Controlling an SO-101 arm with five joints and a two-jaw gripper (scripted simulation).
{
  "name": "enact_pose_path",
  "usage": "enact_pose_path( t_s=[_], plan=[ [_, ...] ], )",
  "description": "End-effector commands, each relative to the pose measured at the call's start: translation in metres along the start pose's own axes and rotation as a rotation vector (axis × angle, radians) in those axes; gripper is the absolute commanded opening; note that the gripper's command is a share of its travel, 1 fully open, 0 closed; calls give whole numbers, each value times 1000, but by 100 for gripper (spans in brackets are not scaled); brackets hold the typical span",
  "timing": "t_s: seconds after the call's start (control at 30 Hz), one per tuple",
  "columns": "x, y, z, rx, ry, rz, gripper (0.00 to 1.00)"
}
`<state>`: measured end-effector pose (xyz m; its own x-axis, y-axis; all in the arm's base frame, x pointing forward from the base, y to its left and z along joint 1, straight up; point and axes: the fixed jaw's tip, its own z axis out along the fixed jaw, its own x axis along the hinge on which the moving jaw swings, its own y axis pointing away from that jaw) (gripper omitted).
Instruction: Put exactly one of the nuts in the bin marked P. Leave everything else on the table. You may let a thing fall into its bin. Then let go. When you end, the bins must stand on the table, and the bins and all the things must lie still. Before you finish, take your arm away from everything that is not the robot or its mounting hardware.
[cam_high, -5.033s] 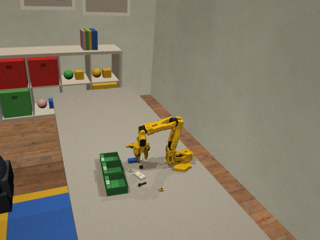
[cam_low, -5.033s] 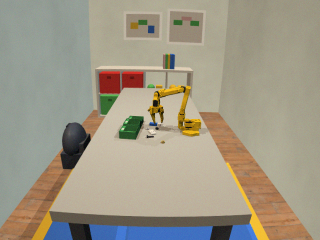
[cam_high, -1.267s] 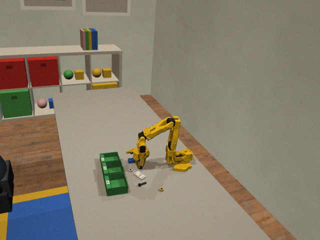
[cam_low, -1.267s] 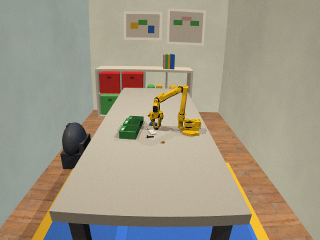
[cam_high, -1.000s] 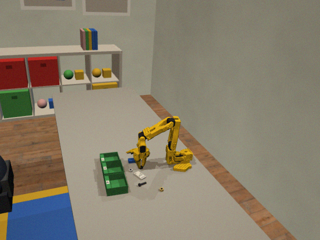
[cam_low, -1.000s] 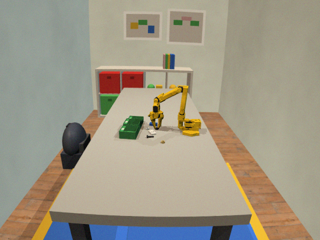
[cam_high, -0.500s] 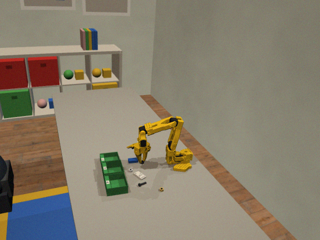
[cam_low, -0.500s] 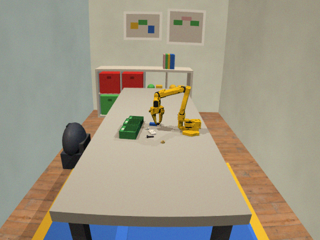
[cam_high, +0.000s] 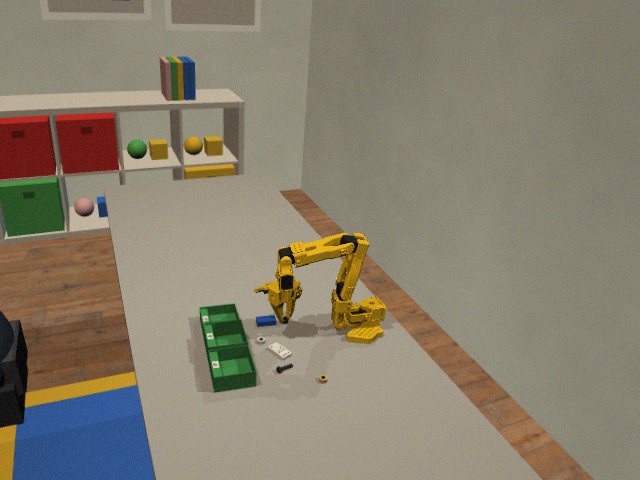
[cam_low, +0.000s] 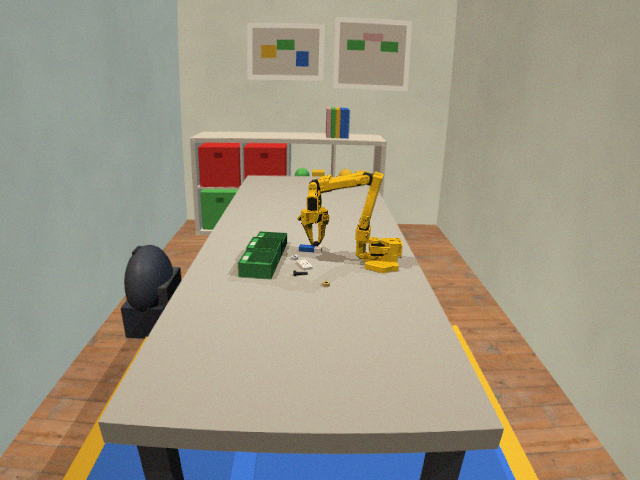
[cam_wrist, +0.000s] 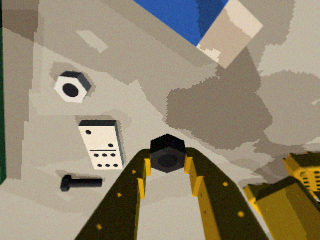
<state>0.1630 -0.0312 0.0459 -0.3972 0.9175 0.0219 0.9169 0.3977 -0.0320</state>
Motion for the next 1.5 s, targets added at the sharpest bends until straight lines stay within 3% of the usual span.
enact_pose_path(
  t_s=[0.0,0.6,1.07,1.47],
  plan=[
    [-5,7,-10,-46,-33,-20,0],
    [4,40,-21,-64,-53,-298,0],
    [6,45,-22,-68,-57,-340,0],
    [9,63,-28,-86,-78,-497,0]
  ],
)
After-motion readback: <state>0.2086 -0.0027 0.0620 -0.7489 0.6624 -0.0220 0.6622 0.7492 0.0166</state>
